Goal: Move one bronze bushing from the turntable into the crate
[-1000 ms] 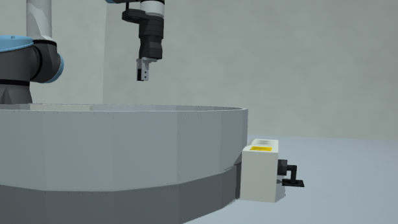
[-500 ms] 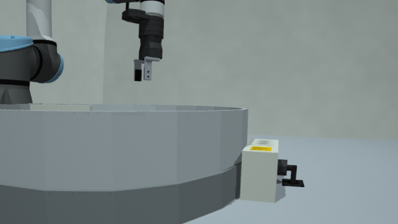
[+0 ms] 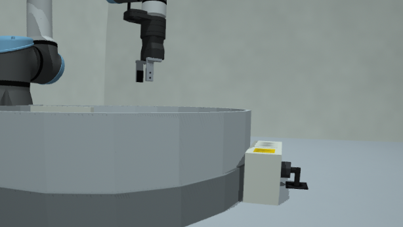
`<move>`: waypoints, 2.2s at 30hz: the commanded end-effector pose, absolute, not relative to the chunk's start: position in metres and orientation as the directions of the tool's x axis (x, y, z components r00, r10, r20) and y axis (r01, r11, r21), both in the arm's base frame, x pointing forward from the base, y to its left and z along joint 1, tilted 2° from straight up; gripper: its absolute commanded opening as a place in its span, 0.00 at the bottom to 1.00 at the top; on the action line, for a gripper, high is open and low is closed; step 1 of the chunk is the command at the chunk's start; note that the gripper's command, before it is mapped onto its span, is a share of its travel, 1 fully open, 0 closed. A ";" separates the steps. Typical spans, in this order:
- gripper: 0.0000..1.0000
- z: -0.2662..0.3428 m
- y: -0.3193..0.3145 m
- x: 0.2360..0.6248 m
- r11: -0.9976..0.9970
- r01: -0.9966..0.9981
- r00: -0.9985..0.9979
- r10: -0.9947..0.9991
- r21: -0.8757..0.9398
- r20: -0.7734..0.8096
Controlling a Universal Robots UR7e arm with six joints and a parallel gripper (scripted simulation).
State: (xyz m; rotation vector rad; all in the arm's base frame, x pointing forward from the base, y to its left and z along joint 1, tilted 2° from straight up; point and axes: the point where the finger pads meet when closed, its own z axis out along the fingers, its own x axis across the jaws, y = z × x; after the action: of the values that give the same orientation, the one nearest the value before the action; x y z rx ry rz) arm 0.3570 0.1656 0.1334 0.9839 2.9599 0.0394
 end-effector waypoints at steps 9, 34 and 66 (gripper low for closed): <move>1.00 0.134 0.166 0.357 0.801 0.598 -0.801 0.599 0.032 -0.014; 1.00 0.147 0.168 0.371 0.491 0.871 -0.491 0.871 0.035 0.000; 1.00 0.160 0.170 0.384 0.100 0.994 -0.101 0.995 0.032 0.015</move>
State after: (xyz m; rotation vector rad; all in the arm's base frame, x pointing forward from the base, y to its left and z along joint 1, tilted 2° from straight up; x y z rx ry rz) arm 0.3789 0.1689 0.1553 1.9340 2.4617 0.0520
